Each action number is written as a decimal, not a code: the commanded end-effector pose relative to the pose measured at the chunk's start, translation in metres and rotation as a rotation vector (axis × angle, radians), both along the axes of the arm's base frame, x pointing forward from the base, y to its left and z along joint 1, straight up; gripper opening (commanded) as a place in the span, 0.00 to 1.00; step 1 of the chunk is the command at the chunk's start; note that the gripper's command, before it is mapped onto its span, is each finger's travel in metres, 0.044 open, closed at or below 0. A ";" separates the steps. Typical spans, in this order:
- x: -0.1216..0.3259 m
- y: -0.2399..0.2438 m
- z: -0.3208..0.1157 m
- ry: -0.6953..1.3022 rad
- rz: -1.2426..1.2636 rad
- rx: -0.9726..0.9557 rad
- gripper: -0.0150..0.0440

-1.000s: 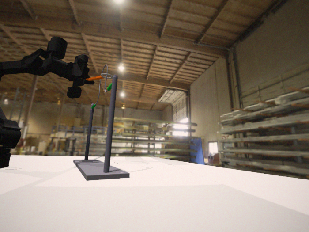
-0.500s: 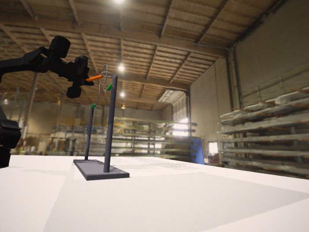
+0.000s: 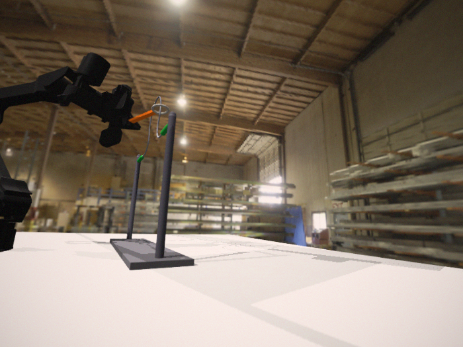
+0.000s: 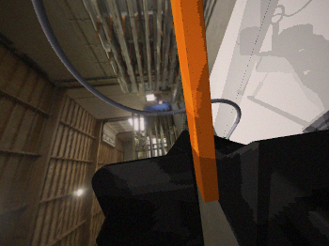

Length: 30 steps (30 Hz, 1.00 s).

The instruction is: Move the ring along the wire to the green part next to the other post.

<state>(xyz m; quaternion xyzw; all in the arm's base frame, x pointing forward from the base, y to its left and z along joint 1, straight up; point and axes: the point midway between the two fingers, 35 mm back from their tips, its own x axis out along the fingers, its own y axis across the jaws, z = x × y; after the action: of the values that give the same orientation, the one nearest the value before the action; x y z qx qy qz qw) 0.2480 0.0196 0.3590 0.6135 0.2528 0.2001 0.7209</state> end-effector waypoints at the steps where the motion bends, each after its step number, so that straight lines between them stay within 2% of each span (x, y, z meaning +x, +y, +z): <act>1: 0.000 -0.001 0.002 -0.012 -0.004 -0.047 0.00; 30: 0.001 -0.004 -0.009 -0.025 -0.014 -0.309 0.00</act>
<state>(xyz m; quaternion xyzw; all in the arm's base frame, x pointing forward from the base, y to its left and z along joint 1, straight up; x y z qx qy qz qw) 0.2489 0.0163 0.3470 0.5102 0.2698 0.1649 0.7998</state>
